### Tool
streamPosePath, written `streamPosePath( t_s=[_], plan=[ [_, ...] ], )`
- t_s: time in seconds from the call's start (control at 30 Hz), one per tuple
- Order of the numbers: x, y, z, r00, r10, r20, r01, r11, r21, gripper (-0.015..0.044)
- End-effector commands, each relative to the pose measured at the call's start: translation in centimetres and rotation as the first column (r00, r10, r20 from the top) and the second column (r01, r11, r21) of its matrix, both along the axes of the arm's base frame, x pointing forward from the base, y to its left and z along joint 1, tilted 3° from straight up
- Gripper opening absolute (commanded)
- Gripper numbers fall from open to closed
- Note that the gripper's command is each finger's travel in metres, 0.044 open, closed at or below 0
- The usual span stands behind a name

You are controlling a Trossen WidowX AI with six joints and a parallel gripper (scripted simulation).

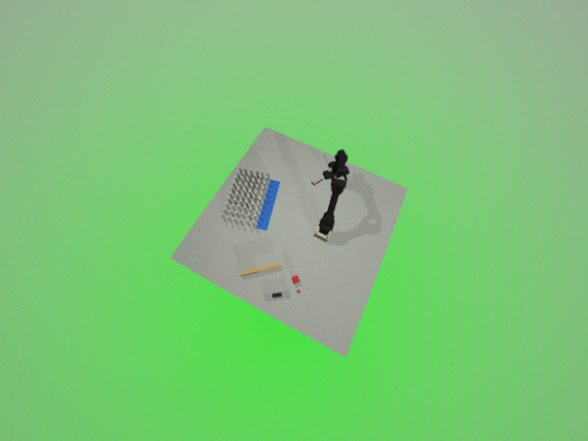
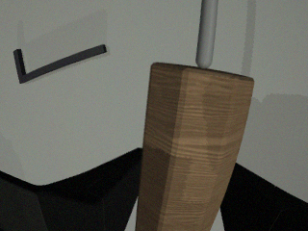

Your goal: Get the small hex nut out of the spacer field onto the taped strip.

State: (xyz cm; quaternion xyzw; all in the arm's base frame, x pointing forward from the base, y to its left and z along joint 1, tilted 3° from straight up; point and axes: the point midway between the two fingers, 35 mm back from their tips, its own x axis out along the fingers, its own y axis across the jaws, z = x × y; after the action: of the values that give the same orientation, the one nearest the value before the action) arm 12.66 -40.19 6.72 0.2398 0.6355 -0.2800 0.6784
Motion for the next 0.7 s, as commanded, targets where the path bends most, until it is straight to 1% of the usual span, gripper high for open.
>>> streamPosePath(
  t_s=[0.0,0.17,0.33,0.67],
  plan=[
    [-0.01,-0.09,0.00,0.987,-0.157,0.012,0.157,0.988,0.003,0.0000],
    [-0.01,-0.10,-0.03,0.945,-0.325,0.024,0.325,0.946,0.012,0.0000],
    [-0.01,-0.11,-0.05,0.875,-0.483,0.034,0.482,0.876,0.023,0.0000],
    [0.00,-0.12,-0.09,0.659,-0.751,0.047,0.749,0.660,0.050,0.0000]
  ],
)
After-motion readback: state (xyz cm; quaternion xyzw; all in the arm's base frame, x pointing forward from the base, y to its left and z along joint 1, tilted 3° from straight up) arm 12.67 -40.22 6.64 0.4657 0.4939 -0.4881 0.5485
